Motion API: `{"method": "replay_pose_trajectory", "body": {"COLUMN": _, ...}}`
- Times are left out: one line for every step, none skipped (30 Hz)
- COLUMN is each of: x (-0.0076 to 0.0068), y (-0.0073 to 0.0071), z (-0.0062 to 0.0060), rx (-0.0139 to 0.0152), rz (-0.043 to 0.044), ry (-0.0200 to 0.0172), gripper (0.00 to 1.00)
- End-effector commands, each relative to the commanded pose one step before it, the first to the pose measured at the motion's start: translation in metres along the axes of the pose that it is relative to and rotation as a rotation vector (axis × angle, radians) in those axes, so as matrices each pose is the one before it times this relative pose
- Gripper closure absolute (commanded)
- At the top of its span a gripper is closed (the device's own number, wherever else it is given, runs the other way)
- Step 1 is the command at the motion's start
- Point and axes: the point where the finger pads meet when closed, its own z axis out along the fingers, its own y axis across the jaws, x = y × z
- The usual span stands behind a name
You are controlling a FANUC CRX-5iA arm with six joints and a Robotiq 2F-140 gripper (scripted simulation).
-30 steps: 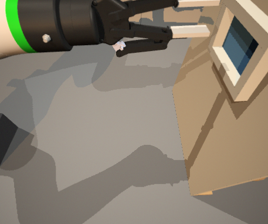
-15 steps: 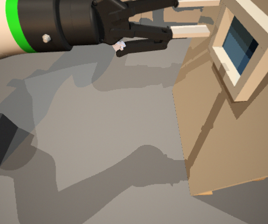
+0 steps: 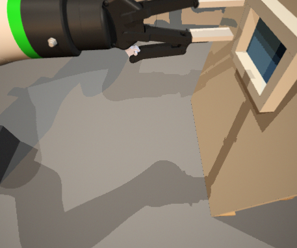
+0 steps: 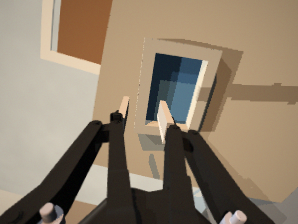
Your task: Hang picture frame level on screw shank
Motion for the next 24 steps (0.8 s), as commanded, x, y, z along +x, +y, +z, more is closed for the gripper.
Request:
{"method": "replay_pose_trajectory", "body": {"x": 0.00002, "y": -0.00034, "z": 0.0002, "rx": 0.00048, "rz": 0.00003, "ry": 0.00006, "gripper": 0.71}}
{"method": "replay_pose_trajectory", "body": {"x": 0.0, "y": 0.0, "z": 0.00001, "rx": 0.0, "rz": 0.0, "ry": 0.0, "gripper": 0.71}}
{"method": "replay_pose_trajectory", "body": {"x": 0.0, "y": 0.0, "z": 0.00003, "rx": 0.0, "rz": 0.0, "ry": 0.0, "gripper": 0.71}}
{"method": "replay_pose_trajectory", "body": {"x": 0.0, "y": 0.0, "z": 0.00006, "rx": 0.0, "rz": 0.0, "ry": 0.0, "gripper": 0.71}}
{"method": "replay_pose_trajectory", "body": {"x": 0.0, "y": 0.0, "z": 0.0001, "rx": 0.0, "rz": 0.0, "ry": 0.0, "gripper": 0.71}}
{"method": "replay_pose_trajectory", "body": {"x": 0.0, "y": 0.0, "z": 0.0, "rx": 0.0, "rz": 0.0, "ry": 0.0, "gripper": 0.71}}
{"method": "replay_pose_trajectory", "body": {"x": 0.0, "y": 0.0, "z": 0.0, "rx": 0.0, "rz": 0.0, "ry": 0.0, "gripper": 0.71}}
{"method": "replay_pose_trajectory", "body": {"x": 0.0, "y": 0.0, "z": 0.00015, "rx": 0.0, "rz": 0.0, "ry": 0.0, "gripper": 0.71}}
{"method": "replay_pose_trajectory", "body": {"x": 0.0, "y": 0.0, "z": 0.0002, "rx": 0.0, "rz": 0.0, "ry": 0.0, "gripper": 0.71}}
{"method": "replay_pose_trajectory", "body": {"x": 0.0, "y": 0.0, "z": 0.00026, "rx": 0.0, "rz": 0.0, "ry": 0.0, "gripper": 0.71}}
{"method": "replay_pose_trajectory", "body": {"x": 0.0, "y": 0.0, "z": 0.00032, "rx": 0.0, "rz": 0.0, "ry": 0.0, "gripper": 0.71}}
{"method": "replay_pose_trajectory", "body": {"x": 0.0, "y": 0.0, "z": 0.00039, "rx": 0.0, "rz": 0.0, "ry": 0.0, "gripper": 0.71}}
{"method": "replay_pose_trajectory", "body": {"x": 0.0, "y": 0.0, "z": 0.00046, "rx": 0.0, "rz": 0.0, "ry": 0.0, "gripper": 0.71}}
{"method": "replay_pose_trajectory", "body": {"x": 0.0, "y": 0.0, "z": 0.00054, "rx": 0.0, "rz": 0.0, "ry": 0.0, "gripper": 0.71}}
{"method": "replay_pose_trajectory", "body": {"x": 0.0, "y": 0.0, "z": 0.00061, "rx": 0.0, "rz": 0.0, "ry": 0.0, "gripper": 0.71}}
{"method": "replay_pose_trajectory", "body": {"x": 0.0, "y": 0.0, "z": 0.00069, "rx": 0.0, "rz": 0.0, "ry": 0.0, "gripper": 0.71}}
{"method": "replay_pose_trajectory", "body": {"x": 0.0, "y": 0.0, "z": 0.00077, "rx": 0.0, "rz": 0.0, "ry": 0.0, "gripper": 0.71}}
{"method": "replay_pose_trajectory", "body": {"x": 0.0, "y": 0.0, "z": 0.00085, "rx": 0.0, "rz": 0.0, "ry": 0.0, "gripper": 0.71}}
{"method": "replay_pose_trajectory", "body": {"x": 0.0, "y": 0.0, "z": 0.00093, "rx": 0.0, "rz": 0.0, "ry": 0.0, "gripper": 0.71}}
{"method": "replay_pose_trajectory", "body": {"x": 0.0, "y": 0.0, "z": 0.00101, "rx": 0.0, "rz": 0.0, "ry": 0.0, "gripper": 0.71}}
{"method": "replay_pose_trajectory", "body": {"x": 0.0, "y": 0.0, "z": 0.00108, "rx": 0.0, "rz": 0.0, "ry": 0.0, "gripper": 0.71}}
{"method": "replay_pose_trajectory", "body": {"x": 0.0, "y": 0.00001, "z": 0.00116, "rx": 0.0, "rz": 0.0, "ry": -0.00001, "gripper": 0.71}}
{"method": "replay_pose_trajectory", "body": {"x": 0.0, "y": 0.0, "z": 0.0, "rx": 0.0, "rz": 0.0, "ry": 0.0, "gripper": 0.71}}
{"method": "replay_pose_trajectory", "body": {"x": 0.0, "y": 0.0, "z": 0.0, "rx": 0.0, "rz": 0.0, "ry": 0.0, "gripper": 0.71}}
